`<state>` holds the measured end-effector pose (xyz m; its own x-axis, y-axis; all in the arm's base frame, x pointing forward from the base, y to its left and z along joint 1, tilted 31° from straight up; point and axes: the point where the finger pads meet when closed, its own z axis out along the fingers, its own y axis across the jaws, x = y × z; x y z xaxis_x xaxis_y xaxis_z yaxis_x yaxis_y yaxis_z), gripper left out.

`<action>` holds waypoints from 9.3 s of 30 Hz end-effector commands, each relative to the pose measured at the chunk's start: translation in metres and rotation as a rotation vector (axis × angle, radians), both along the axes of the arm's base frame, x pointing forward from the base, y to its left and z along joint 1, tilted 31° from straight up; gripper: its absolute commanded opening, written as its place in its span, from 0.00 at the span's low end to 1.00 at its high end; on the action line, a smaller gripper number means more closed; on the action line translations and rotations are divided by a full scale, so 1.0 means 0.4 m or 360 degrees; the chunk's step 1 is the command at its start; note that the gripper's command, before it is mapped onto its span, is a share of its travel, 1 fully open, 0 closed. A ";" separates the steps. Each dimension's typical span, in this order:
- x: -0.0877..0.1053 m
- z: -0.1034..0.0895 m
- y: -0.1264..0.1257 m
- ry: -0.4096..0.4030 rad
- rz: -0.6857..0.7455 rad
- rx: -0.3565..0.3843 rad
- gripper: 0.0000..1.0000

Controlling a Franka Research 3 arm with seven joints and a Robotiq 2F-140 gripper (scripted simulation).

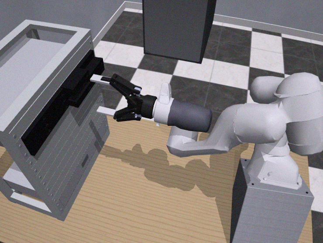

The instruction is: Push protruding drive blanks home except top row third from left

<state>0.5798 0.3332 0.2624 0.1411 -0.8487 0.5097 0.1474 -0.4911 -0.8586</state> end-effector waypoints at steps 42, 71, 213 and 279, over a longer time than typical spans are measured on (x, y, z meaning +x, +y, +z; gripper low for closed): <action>0.017 -0.008 -0.007 0.0004 -0.0033 -0.0012 1.00; 0.017 -0.008 -0.007 0.0004 -0.0033 -0.0012 1.00; 0.060 -0.037 -0.044 0.0004 -0.0033 -0.0012 0.00; 0.136 -0.038 -0.039 0.0004 -0.0033 -0.0012 0.00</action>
